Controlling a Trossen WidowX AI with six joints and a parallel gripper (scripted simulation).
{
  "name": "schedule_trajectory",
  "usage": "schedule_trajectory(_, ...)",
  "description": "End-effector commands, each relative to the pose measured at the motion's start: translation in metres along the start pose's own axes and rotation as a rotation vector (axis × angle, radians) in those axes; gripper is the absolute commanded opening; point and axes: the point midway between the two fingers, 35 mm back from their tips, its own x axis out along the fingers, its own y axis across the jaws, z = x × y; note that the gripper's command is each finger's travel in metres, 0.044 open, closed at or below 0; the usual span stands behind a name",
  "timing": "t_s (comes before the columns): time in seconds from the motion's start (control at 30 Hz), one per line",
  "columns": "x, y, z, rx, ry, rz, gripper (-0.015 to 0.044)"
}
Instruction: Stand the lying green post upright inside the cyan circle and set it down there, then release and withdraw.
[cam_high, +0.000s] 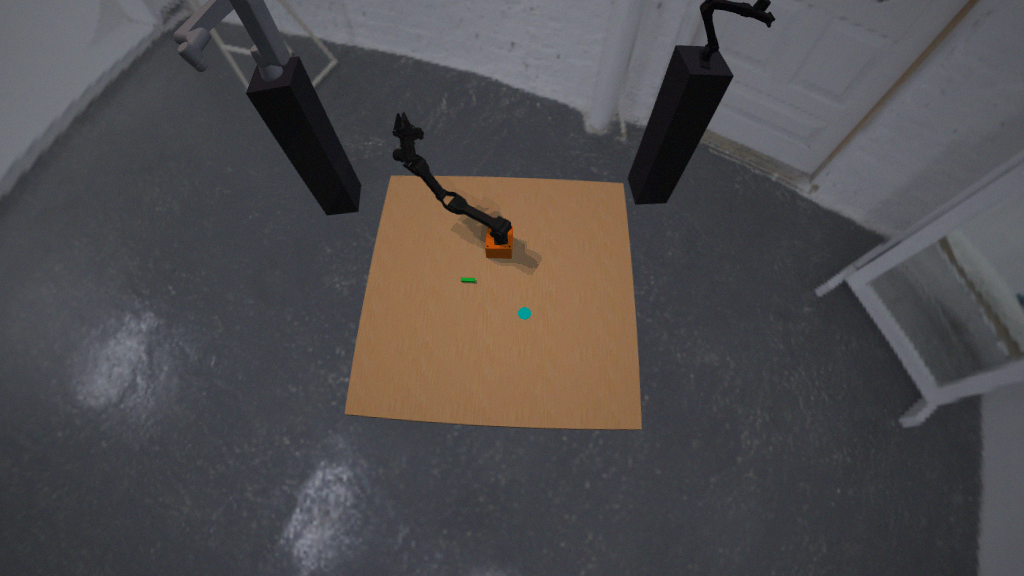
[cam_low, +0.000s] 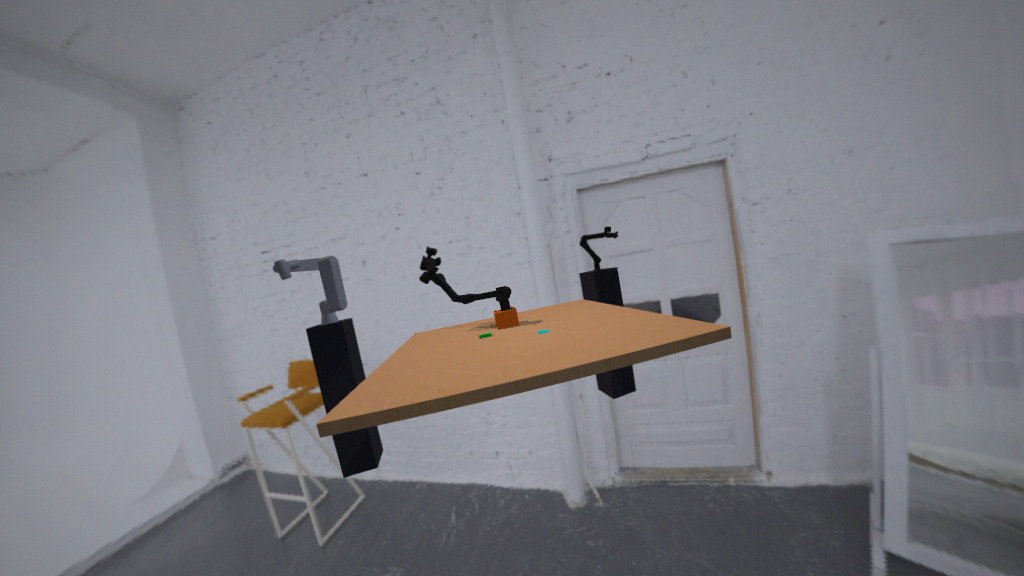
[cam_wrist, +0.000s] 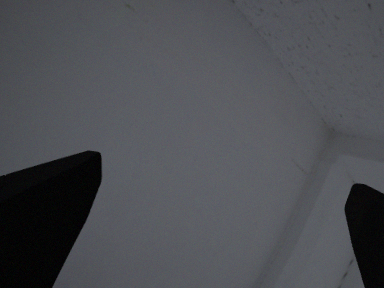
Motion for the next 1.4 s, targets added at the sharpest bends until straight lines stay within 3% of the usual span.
schedule_trajectory(0.0, 0.001, 0.002, 0.001, 0.001, -0.001, 0.004, 0.0374)
schedule_trajectory(0.2, 0.025, 0.059, 0.032, 0.046, -0.042, 0.143, 0.0233)
schedule_trajectory(0.77, 0.043, 0.253, 0.12, 0.045, -0.125, 0.616, 0.0233)
schedule_trajectory(1.37, -0.034, 0.441, 0.165, -0.063, -0.157, 1.136, 0.0233)
